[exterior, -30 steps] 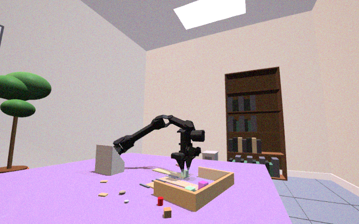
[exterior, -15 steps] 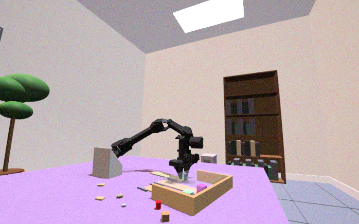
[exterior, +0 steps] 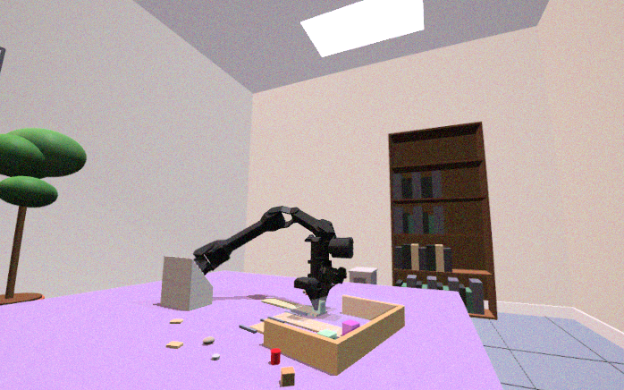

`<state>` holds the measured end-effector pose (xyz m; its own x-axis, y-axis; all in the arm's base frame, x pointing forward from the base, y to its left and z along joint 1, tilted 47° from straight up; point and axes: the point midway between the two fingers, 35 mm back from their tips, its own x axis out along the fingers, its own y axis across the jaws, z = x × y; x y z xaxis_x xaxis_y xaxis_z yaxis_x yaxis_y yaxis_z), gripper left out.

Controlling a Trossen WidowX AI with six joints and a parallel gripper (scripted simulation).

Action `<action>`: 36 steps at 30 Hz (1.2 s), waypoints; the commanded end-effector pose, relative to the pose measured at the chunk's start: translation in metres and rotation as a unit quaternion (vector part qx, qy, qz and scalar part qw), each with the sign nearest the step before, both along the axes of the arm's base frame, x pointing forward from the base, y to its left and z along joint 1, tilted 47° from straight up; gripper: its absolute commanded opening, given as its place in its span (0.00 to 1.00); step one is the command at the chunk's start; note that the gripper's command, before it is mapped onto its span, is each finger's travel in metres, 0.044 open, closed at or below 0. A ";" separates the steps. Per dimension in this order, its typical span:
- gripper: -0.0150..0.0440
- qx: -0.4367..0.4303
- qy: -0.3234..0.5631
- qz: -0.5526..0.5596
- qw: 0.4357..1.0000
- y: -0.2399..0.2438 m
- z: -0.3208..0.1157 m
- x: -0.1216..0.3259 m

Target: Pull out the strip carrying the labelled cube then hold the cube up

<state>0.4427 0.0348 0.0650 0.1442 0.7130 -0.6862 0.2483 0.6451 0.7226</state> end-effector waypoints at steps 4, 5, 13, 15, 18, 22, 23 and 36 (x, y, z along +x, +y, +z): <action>0.25 0.000 0.002 -0.001 1.000 -0.014 0.007 -0.024; 0.25 0.000 0.003 -0.001 1.000 -0.017 0.008 -0.028; 0.25 0.003 0.006 -0.003 1.000 -0.031 0.015 -0.063; 0.25 0.003 0.006 -0.003 1.000 -0.032 0.015 -0.064; 0.25 0.003 0.006 -0.003 1.000 -0.032 0.015 -0.066; 0.25 0.002 0.007 -0.003 1.000 -0.033 0.012 -0.079; 0.25 0.002 0.007 -0.003 1.000 -0.034 0.011 -0.083; 0.25 0.002 0.008 -0.003 1.000 -0.034 0.001 -0.130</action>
